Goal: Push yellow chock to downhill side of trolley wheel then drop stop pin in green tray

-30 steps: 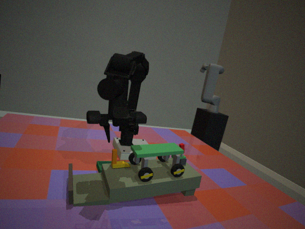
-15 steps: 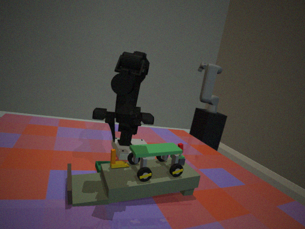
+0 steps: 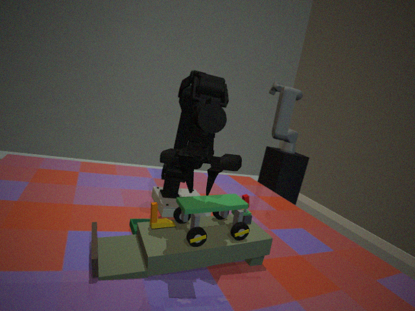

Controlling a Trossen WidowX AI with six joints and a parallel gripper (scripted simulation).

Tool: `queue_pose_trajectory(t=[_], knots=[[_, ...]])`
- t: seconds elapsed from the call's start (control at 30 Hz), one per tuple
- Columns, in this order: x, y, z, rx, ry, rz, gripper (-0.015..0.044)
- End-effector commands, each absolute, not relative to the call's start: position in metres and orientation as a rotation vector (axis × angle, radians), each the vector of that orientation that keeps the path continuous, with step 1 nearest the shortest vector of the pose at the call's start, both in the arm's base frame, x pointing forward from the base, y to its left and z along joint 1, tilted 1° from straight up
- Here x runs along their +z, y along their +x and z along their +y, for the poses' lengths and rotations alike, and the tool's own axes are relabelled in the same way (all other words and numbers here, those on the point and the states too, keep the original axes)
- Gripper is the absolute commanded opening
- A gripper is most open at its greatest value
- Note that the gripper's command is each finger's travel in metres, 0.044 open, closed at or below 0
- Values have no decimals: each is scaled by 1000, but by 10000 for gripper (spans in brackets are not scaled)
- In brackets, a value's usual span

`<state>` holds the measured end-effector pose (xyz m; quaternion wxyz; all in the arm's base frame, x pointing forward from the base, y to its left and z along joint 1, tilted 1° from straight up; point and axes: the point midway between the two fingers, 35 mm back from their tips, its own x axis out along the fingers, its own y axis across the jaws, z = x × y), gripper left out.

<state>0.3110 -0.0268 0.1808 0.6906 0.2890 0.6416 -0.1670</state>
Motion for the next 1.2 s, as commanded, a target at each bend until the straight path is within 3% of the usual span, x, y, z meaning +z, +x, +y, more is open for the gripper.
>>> queue_pose_trajectory(t=[0.0, 0.7, 1.17], knots=[[186, 312, -6, -452, 778, 1430, 190], [203, 293, 101, -965, 1392, 1420, 190], [197, 292, 106, -984, 1409, 1418, 190]])
